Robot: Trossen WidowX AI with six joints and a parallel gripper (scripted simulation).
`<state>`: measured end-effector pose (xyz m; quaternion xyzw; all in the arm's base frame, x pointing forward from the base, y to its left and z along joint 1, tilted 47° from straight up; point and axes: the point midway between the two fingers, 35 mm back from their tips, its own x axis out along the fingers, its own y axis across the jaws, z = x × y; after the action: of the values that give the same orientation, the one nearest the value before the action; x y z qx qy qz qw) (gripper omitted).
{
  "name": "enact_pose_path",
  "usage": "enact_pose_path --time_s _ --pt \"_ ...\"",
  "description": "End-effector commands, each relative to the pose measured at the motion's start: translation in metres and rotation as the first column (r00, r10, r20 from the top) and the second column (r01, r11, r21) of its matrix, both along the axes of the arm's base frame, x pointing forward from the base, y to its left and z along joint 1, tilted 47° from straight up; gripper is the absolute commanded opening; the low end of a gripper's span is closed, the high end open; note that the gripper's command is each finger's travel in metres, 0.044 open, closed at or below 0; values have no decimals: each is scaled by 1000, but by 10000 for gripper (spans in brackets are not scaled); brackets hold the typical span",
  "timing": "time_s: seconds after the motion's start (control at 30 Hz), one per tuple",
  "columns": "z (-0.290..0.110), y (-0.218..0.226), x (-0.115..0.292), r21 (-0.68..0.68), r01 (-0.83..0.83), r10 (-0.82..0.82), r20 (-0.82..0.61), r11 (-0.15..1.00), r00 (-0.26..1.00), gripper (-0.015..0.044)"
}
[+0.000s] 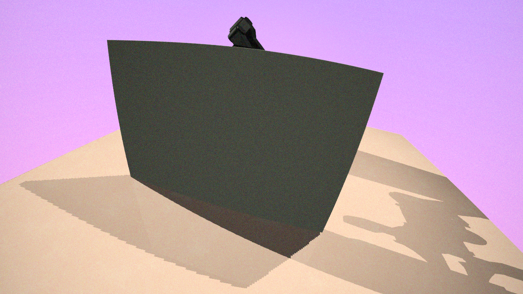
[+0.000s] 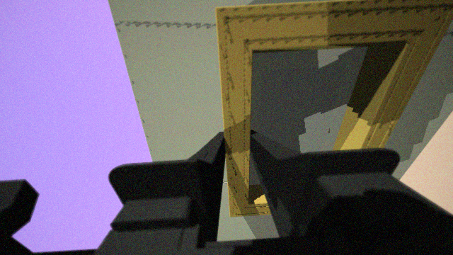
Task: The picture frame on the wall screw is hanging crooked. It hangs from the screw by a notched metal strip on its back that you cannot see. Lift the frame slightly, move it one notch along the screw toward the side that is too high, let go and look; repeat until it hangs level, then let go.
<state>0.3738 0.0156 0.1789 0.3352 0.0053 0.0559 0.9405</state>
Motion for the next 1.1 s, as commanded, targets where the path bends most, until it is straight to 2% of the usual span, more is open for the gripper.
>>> enact_pose_path --time_s 0.0,0.4,0.73,0.9,1.07 --pt "0 0 0 27 0 0 -3 1000 1000 0" --pt "1 0 0 84 -2 3 -10 996 1000 0" --pt "0 0 0 66 -2 3 -7 998 1000 260" --pt "2 -1 -5 58 -2 3 -6 998 1000 260" --pt "7 -9 -44 4 -5 5 1 1000 1000 260"
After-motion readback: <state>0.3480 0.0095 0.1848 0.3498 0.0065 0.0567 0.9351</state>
